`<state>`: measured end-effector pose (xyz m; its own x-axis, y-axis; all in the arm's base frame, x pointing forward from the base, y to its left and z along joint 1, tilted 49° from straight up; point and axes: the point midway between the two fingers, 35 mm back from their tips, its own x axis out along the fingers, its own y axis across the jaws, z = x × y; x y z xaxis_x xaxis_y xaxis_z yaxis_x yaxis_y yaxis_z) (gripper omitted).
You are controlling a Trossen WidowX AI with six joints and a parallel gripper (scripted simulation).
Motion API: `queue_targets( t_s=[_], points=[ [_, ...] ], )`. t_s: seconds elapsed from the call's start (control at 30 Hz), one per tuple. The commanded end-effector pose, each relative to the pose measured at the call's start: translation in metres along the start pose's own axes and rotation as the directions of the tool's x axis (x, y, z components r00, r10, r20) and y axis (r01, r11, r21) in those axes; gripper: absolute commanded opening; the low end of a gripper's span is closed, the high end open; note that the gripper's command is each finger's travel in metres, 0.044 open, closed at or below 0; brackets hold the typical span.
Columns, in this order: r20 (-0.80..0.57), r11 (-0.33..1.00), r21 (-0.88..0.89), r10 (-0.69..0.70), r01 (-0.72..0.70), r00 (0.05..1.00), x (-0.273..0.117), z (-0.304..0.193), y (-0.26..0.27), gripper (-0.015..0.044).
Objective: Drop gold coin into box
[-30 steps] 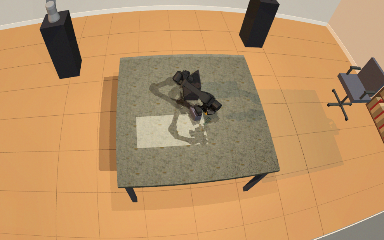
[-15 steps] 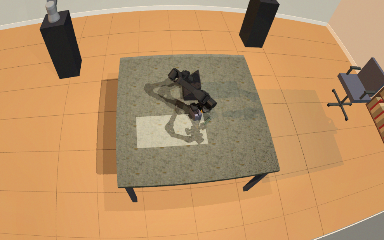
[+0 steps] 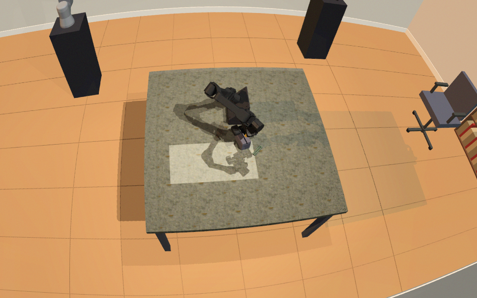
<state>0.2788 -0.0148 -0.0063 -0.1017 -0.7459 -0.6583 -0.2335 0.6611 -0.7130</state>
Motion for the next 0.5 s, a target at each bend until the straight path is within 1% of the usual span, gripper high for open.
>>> queue_targets(
  t_s=[0.0,0.47],
  points=[
    [0.002,1.000,0.000,-0.001,0.001,1.000,-0.0002,0.0007,0.0000,0.0000],
    [0.000,1.000,-0.002,0.000,0.000,1.000,-0.0011,-0.0015,-0.0015,0.0000]
  ],
)
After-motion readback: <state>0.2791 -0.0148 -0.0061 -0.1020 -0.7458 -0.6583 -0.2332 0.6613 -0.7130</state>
